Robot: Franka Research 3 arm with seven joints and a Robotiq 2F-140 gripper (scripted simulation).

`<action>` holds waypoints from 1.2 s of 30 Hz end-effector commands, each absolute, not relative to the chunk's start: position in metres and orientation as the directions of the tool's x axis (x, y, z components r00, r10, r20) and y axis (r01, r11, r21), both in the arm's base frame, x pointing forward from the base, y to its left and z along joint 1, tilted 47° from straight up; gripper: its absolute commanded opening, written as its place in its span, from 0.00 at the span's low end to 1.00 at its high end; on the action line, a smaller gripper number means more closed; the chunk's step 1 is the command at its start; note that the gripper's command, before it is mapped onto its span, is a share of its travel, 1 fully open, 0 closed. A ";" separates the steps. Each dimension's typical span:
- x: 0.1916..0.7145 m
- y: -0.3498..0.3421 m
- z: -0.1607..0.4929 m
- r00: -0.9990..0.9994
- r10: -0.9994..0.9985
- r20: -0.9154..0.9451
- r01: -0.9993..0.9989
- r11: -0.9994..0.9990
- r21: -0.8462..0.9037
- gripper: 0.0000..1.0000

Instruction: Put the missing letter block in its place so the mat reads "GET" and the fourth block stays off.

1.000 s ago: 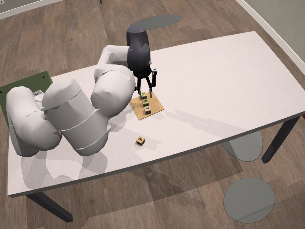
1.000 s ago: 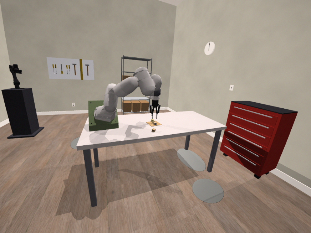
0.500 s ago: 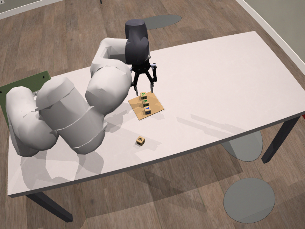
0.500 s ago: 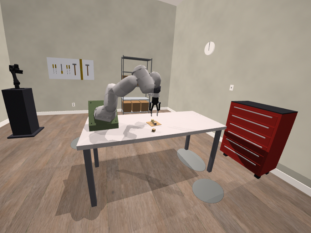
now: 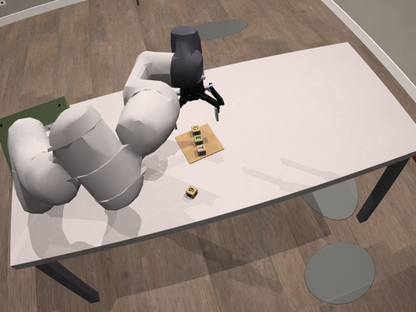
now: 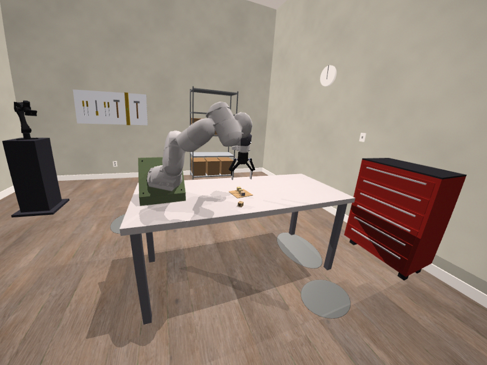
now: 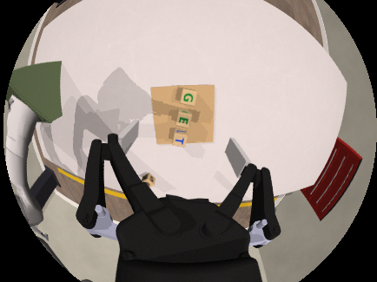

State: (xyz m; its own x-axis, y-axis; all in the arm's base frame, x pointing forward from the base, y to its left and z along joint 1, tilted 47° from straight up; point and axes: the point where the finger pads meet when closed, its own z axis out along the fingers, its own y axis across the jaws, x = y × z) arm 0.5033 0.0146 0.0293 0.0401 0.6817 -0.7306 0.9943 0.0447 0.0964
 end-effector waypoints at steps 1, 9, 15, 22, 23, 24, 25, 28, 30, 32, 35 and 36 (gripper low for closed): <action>0.504 0.016 0.031 0.035 0.682 -0.731 0.995 0.048 0.093 1.00; 0.503 0.019 0.034 0.035 0.682 -0.731 0.995 0.048 0.093 1.00; 0.502 0.030 0.044 0.035 0.682 -0.731 0.995 0.048 0.093 1.00; 0.499 0.052 0.064 0.035 0.682 -0.731 0.995 0.048 0.093 1.00; 0.498 0.055 0.067 0.035 0.682 -0.731 0.995 0.048 0.093 1.00; 0.498 0.057 0.069 0.035 0.682 -0.731 0.995 0.048 0.093 1.00; 0.498 0.060 0.071 0.035 0.682 -0.731 0.995 0.048 0.093 1.00; 0.497 0.062 0.073 0.035 0.682 -0.731 0.995 0.048 0.093 1.00; 0.497 0.065 0.076 0.035 0.682 -0.731 0.995 0.048 0.093 1.00; 0.497 0.067 0.078 0.035 0.682 -0.731 0.995 0.048 0.093 1.00; 0.497 0.068 0.079 0.035 0.682 -0.731 0.995 0.048 0.093 1.00; 0.497 0.068 0.079 0.035 0.682 -0.731 0.995 0.048 0.093 1.00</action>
